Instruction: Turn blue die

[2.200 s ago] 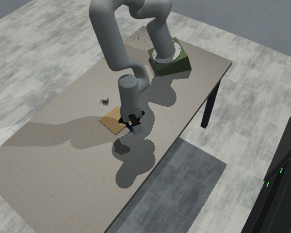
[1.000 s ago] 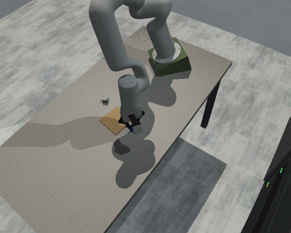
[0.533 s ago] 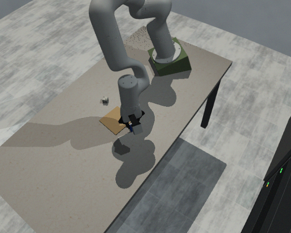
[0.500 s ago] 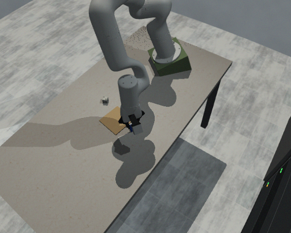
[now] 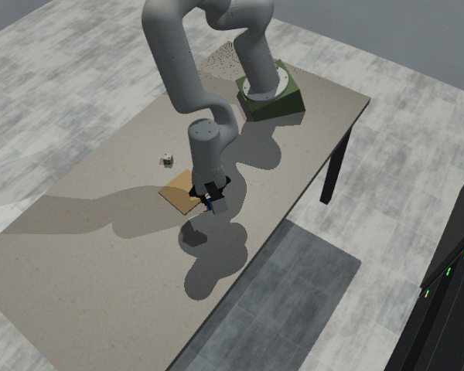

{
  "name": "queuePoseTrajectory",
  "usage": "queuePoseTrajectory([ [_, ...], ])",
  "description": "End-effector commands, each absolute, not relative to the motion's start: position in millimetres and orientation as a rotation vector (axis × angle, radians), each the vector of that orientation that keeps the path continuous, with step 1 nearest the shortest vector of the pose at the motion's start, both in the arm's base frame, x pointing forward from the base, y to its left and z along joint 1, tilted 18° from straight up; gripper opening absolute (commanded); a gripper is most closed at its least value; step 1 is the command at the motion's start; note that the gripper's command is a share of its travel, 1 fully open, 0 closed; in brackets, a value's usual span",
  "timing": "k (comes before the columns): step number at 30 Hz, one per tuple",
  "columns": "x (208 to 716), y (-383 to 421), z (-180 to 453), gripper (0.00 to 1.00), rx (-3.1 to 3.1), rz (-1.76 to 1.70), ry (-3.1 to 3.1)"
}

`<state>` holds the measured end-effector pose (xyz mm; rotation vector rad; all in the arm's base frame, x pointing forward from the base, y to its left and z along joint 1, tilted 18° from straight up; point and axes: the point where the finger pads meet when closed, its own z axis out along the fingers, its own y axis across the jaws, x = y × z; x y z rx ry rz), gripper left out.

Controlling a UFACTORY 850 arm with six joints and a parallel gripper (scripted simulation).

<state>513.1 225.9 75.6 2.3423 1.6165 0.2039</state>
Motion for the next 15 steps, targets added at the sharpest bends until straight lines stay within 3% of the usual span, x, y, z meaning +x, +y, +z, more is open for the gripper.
queuePoseTrajectory([
  [1,513.7,226.4,76.3,0.47,2.342,0.206,1.616],
  [15,514.2,226.1,74.4,0.47,2.342,0.206,1.616],
])
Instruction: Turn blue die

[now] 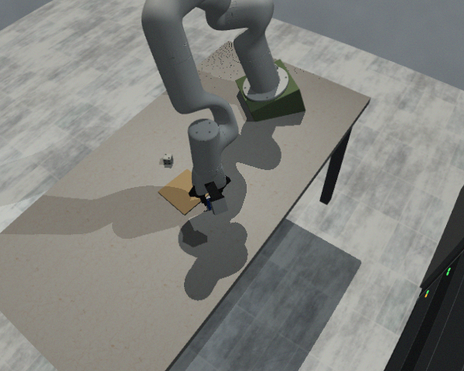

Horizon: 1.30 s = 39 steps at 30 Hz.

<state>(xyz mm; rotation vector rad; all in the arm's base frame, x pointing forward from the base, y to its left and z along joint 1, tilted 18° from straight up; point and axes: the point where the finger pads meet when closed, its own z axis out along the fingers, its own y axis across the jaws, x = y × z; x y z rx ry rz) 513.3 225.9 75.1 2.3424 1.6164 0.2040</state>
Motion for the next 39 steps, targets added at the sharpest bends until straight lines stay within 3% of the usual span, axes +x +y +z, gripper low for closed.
queuePoseTrajectory([
  [1,514.5,226.0,73.4,0.47,2.342,0.206,1.616],
  [39,523.0,221.3,44.3,0.47,2.342,0.206,1.616],
])
